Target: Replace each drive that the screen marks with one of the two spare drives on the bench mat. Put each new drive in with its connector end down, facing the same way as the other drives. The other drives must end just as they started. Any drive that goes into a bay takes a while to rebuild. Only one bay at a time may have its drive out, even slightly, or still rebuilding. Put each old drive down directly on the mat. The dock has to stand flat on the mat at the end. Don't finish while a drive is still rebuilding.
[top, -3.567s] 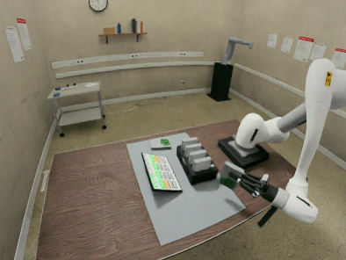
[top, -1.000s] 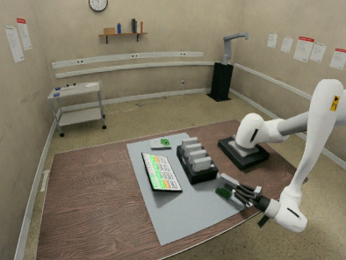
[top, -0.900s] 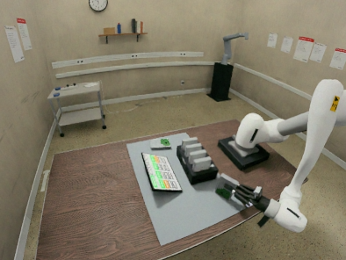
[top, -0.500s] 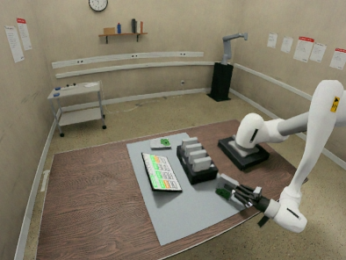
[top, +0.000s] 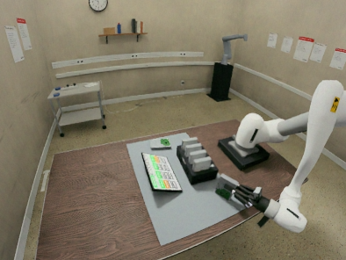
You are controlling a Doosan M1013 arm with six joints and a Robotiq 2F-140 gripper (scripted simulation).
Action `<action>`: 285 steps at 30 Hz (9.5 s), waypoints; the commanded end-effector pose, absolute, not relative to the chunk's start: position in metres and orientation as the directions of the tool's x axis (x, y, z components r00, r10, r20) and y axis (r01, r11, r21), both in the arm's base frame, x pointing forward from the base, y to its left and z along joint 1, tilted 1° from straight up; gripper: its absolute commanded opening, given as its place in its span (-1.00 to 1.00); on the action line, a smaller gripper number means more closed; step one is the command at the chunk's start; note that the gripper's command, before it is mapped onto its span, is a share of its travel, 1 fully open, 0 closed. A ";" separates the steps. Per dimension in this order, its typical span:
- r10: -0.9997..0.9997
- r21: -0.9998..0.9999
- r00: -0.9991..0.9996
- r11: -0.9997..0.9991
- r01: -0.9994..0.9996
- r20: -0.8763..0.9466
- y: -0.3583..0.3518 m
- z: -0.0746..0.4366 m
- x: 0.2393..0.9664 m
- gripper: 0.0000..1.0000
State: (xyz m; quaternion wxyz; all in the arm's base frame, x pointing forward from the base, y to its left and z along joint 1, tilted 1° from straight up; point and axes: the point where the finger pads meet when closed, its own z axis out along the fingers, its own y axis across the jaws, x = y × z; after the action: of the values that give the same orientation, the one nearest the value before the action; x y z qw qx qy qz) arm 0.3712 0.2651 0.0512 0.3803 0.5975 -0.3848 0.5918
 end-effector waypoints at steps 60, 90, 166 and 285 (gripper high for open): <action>-0.010 -0.002 0.003 -0.415 -0.910 1.000 0.265 0.052 0.371 -0.20; -0.010 -0.002 0.003 -0.415 -0.910 1.000 0.266 0.052 0.371 -0.20; -0.010 -0.002 0.003 -0.415 -0.910 1.000 0.345 0.057 0.335 -0.20; -0.561 0.001 0.256 -0.413 -0.911 0.787 0.343 0.178 0.335 -0.20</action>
State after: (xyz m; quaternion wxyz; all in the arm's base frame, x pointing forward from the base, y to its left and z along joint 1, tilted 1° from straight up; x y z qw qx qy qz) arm 0.3350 0.3440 0.1783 0.2611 0.7357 -0.4742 0.4072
